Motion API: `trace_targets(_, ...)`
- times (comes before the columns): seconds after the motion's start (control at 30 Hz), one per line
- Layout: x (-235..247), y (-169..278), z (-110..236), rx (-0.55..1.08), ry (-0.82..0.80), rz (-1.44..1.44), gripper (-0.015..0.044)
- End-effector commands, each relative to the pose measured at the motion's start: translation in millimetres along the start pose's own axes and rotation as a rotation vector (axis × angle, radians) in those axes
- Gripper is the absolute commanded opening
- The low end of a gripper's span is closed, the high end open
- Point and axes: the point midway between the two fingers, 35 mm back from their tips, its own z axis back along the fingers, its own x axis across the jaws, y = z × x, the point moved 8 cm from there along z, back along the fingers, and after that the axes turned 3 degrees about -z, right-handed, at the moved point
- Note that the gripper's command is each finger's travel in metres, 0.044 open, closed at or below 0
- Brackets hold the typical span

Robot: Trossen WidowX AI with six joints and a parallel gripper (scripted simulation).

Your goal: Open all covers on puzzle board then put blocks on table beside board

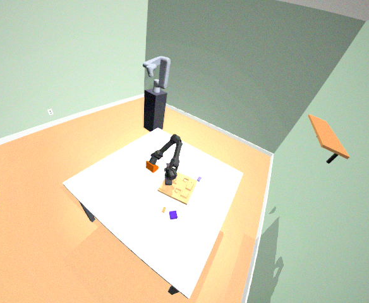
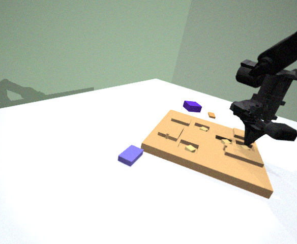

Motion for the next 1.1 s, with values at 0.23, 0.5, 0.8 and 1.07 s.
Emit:
trace_targets(0.23, 0.1, 0.8, -5.6, -0.001, -0.001, -0.004, 0.0)
trace_targets(0.5, -2.9, 0.1, -9.6, -0.001, -0.001, -0.004, 0.0)
trace_targets(0.8, -2.8, 0.4, -9.6, -0.001, -0.001, -0.004, 0.0)
trace_targets(1.07, -2.8, 0.4, -9.6, -0.001, -0.001, -0.004, 0.0)
